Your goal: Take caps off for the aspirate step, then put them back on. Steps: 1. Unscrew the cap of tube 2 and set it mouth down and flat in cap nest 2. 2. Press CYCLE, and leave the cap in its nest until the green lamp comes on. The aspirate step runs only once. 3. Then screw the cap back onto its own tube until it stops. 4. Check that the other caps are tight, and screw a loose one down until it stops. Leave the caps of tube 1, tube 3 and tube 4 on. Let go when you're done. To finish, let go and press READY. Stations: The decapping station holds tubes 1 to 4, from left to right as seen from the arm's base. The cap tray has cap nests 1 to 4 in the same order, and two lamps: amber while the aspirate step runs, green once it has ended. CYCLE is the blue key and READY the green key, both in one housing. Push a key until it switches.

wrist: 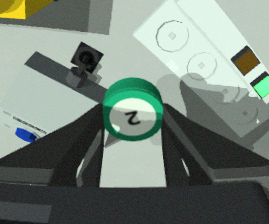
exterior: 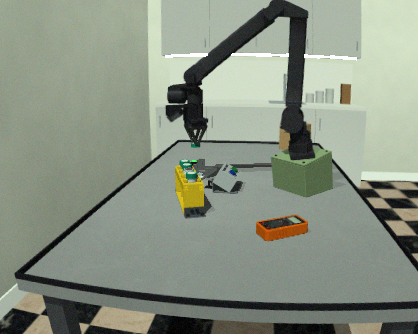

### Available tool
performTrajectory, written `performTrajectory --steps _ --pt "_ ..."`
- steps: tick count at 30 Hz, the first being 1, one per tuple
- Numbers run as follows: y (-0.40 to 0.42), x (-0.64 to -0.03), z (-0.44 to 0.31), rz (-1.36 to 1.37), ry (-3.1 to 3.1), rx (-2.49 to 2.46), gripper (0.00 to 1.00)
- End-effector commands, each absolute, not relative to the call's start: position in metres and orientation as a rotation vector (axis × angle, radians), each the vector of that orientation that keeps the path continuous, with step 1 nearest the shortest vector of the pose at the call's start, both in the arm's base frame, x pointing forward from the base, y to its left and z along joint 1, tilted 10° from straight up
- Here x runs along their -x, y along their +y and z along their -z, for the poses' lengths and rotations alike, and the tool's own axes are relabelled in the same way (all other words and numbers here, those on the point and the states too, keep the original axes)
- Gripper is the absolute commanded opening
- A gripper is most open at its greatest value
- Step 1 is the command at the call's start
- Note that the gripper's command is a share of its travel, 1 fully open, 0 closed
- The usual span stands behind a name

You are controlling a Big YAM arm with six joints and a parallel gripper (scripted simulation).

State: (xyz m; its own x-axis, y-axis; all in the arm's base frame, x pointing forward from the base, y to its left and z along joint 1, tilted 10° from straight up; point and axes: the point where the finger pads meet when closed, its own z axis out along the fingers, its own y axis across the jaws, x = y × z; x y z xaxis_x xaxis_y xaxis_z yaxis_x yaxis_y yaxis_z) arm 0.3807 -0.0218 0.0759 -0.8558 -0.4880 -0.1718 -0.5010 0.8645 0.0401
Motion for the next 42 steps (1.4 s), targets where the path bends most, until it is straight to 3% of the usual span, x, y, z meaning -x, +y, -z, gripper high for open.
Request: performTrajectory --steps 1,13,31,42 --pt "-0.007 -0.381 -0.084 -0.079 2.719 1.142 0.0" --pt "0.06 -0.375 -0.093 0.004 2.247 1.893 0.0" --pt "0.199 -0.372 -0.113 -0.01 2.269 1.866 0.0" --pt "0.207 -0.366 -0.112 -0.012 2.265 1.862 0.0"
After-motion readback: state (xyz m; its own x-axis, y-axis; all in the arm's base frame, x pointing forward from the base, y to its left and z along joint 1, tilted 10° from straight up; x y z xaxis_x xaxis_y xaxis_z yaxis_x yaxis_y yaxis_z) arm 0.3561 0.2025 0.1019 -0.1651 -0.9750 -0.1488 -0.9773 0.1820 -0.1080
